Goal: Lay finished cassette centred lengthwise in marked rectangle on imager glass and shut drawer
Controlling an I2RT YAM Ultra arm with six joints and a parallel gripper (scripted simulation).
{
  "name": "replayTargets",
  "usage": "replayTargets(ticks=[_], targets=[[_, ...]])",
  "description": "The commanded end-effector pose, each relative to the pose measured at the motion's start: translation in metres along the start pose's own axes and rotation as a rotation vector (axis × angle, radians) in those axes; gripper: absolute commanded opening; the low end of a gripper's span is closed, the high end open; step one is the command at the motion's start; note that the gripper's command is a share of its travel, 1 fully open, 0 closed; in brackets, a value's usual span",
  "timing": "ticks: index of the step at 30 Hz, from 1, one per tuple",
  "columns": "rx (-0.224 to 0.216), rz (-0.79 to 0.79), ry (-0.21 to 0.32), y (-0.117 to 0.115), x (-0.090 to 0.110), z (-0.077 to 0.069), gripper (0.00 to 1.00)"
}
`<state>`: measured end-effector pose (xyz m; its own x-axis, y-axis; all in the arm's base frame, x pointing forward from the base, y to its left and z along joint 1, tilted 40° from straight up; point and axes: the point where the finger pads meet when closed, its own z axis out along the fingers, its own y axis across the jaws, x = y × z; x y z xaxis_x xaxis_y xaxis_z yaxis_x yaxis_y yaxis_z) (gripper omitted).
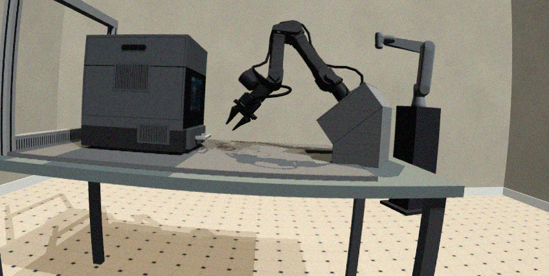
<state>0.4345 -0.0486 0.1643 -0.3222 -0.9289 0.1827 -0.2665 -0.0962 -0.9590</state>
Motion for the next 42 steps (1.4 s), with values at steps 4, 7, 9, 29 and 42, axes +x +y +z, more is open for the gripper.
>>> replayTargets(ticks=[4,7,9,29,42], targets=[[-0.056,0.269,0.090,0.003,0.003,-0.027,0.35],[-0.065,0.300,0.100,0.005,0.004,-0.030,0.35],[-0.118,0.340,0.127,0.027,0.006,-0.040,0.35],[-0.317,0.887,0.307,0.073,0.015,-0.097,0.35],[-0.472,1.187,0.471,0.113,0.025,-0.123,0.35]])
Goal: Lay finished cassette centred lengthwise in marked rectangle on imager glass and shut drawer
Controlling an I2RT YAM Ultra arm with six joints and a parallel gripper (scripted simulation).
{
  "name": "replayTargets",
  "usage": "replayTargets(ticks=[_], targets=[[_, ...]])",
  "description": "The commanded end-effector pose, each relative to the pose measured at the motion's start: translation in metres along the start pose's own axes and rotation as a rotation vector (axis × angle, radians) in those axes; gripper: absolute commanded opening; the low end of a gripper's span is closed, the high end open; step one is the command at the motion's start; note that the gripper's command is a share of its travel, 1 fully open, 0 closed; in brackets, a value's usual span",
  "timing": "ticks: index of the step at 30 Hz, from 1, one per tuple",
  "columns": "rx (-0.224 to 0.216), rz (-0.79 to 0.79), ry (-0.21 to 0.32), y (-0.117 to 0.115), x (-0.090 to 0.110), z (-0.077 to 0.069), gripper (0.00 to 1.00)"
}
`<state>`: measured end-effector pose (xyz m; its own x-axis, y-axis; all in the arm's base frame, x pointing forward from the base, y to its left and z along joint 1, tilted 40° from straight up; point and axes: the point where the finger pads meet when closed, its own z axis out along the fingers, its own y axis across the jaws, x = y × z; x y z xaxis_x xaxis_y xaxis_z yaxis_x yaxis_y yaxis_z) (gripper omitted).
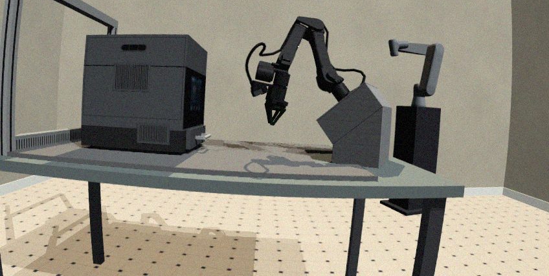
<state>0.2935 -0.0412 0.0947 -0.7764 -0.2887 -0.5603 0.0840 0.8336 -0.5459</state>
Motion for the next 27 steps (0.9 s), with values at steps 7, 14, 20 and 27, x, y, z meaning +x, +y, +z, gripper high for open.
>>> replayTargets(ticks=[7,14,20,27], targets=[[-0.126,0.270,0.170,0.0050,0.0108,-0.0021,0.35],[-0.130,0.273,0.152,0.0047,0.0070,-0.0054,0.35],[-0.123,0.260,0.156,0.0061,0.0129,-0.0036,0.35],[-0.123,0.260,0.156,0.0061,0.0129,-0.0036,1.00]])
